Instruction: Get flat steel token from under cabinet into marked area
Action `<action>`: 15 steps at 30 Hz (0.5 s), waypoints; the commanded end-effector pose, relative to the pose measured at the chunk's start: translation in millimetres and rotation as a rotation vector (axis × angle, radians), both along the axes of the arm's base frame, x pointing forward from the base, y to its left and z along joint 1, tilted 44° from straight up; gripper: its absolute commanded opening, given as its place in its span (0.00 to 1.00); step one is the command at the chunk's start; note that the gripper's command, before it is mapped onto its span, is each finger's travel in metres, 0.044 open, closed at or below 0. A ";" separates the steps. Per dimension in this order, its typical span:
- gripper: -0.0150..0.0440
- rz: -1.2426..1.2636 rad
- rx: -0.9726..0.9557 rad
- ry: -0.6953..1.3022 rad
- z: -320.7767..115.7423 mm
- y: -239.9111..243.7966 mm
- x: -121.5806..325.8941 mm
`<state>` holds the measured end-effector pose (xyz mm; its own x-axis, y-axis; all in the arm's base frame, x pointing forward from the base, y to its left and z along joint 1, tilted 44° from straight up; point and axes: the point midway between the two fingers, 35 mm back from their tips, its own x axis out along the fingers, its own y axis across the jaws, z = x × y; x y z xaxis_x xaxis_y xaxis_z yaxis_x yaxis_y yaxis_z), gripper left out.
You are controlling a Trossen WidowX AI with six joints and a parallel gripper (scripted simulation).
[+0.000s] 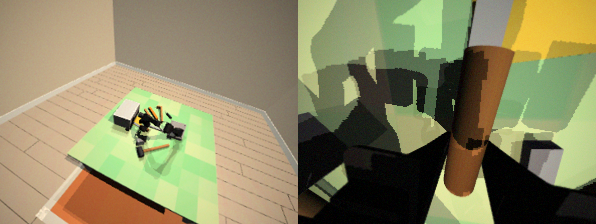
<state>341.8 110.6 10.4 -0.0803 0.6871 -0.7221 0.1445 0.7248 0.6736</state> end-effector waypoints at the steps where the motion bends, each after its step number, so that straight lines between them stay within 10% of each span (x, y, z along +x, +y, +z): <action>1: 0.25 0.004 0.000 -0.011 -0.2 -0.1 6.4; 15: 0.25 0.004 -0.001 -0.012 -2.3 -1.0 19.8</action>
<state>356.2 109.6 8.3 -0.0798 0.6872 -0.7221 0.1442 0.7247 0.6738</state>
